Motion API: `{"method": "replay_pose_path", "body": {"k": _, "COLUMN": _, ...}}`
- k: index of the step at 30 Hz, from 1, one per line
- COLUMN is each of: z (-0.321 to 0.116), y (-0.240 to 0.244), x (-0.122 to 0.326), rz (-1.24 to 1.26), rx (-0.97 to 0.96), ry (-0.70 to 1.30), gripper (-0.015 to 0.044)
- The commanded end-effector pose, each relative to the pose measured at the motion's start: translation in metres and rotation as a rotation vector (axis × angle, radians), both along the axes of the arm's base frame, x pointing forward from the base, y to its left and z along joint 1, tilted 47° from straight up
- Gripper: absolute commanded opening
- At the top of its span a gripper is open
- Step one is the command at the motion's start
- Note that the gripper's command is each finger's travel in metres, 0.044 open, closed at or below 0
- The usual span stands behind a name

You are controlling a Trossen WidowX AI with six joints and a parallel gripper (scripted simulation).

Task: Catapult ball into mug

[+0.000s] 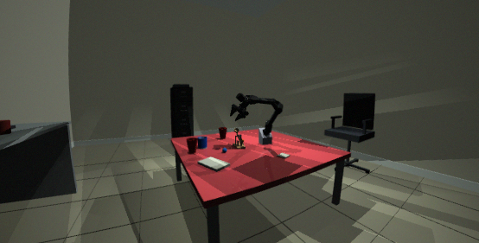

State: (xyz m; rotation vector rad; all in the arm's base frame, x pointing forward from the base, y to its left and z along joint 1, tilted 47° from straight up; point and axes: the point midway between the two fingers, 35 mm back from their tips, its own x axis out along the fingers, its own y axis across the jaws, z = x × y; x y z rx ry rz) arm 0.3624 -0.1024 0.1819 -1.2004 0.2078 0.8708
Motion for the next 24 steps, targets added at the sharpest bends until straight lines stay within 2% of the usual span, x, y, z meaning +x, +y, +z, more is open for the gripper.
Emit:
{"method": "replay_pose_path", "body": {"k": 1, "z": -0.026, "y": 0.002, "x": -0.002, "rz": 0.012, "rx": 0.034, "ry": 0.108, "gripper": 0.0440}}
{"method": "replay_pose_path", "body": {"k": 14, "z": -0.112, "y": 0.019, "x": -0.031, "rz": 0.073, "rx": 0.173, "ry": 0.519, "gripper": 0.0440}}
{"method": "replay_pose_path", "body": {"k": 24, "z": -0.154, "y": 0.038, "x": -0.063, "rz": 0.149, "rx": 0.276, "ry": 0.812, "gripper": 0.0440}}
